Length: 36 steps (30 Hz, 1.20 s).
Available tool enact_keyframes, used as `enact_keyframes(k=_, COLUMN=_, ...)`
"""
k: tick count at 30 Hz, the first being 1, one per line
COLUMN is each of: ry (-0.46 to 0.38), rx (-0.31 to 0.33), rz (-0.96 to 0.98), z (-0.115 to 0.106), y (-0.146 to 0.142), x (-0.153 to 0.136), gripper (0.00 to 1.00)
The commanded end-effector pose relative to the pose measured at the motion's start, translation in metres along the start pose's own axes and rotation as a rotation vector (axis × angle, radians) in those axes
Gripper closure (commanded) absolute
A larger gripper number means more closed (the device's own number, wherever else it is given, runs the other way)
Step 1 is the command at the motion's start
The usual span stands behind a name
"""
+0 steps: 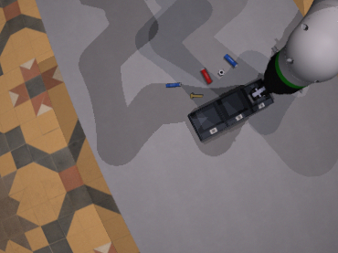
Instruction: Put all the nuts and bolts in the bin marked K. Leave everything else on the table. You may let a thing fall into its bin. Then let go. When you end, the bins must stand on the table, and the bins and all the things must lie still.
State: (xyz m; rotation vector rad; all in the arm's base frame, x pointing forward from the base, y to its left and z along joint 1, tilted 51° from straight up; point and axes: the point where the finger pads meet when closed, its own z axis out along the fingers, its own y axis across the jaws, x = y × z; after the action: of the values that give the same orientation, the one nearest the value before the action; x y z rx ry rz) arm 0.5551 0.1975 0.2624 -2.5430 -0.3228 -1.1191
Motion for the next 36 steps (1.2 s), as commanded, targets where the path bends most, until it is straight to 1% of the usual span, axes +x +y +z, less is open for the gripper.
enact_keyframes(k=1, ry=0.0, rx=0.0, rz=0.0, z=-0.002, y=0.0, x=0.0, gripper=0.95)
enact_keyframes(k=13, ry=0.0, rx=0.0, rz=0.0, z=-0.018, y=0.0, x=0.0, gripper=0.95)
enact_keyframes(k=15, ry=0.0, rx=0.0, rz=0.0, z=-0.026, y=0.0, x=0.0, gripper=0.95)
enact_keyframes(k=17, ry=0.0, rx=0.0, rz=0.0, z=-0.026, y=0.0, x=0.0, gripper=0.95)
enact_keyframes(k=23, ry=0.0, rx=0.0, rz=0.0, z=-0.05, y=0.0, x=0.0, gripper=0.95)
enact_keyframes(k=26, ry=0.0, rx=0.0, rz=0.0, z=-0.051, y=0.0, x=0.0, gripper=0.95)
enact_keyframes(k=32, ry=0.0, rx=0.0, rz=0.0, z=-0.101, y=0.0, x=0.0, gripper=0.95)
enact_keyframes(k=34, ry=0.0, rx=0.0, rz=0.0, z=-0.101, y=0.0, x=0.0, gripper=0.95)
enact_keyframes(k=36, ry=0.0, rx=0.0, rz=0.0, z=-0.117, y=0.0, x=0.0, gripper=0.95)
